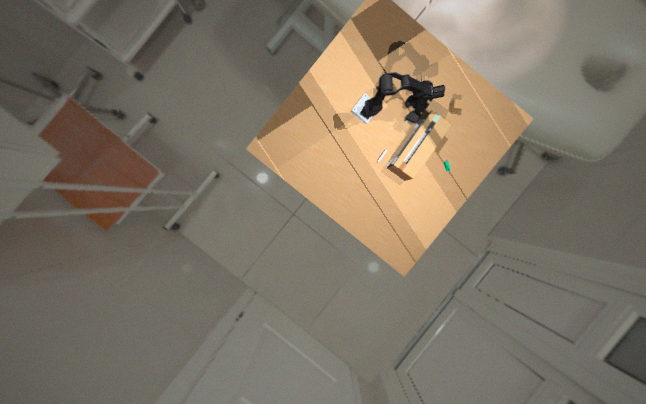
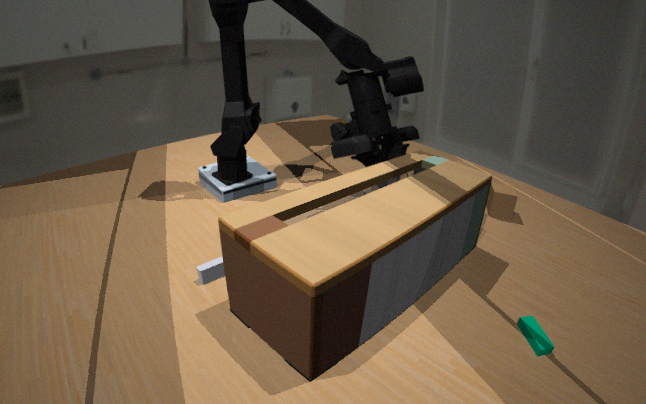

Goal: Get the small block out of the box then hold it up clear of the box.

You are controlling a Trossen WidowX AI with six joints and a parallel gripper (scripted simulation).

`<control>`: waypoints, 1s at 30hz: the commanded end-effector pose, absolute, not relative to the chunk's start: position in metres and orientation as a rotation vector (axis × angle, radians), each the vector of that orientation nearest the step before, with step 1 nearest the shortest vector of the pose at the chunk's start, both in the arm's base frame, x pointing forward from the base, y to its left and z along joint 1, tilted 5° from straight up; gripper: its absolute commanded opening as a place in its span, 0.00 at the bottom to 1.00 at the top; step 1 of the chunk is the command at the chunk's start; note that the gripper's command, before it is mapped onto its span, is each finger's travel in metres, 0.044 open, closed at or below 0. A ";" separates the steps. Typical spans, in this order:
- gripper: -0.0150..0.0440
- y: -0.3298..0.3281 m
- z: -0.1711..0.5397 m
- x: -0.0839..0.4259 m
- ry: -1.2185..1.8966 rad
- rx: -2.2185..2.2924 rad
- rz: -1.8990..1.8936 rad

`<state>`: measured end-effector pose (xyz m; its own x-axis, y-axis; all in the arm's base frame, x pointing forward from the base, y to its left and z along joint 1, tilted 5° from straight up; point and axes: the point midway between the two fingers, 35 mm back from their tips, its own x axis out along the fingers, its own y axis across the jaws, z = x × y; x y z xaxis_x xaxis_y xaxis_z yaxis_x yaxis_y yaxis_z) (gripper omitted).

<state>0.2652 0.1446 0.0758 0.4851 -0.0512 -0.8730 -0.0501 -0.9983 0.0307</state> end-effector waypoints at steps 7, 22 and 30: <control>0.25 0.141 0.109 0.260 0.002 2.691 -1.569; 0.25 0.119 0.173 0.233 0.383 2.557 -1.410; 0.25 0.111 0.190 0.221 0.484 2.514 -1.340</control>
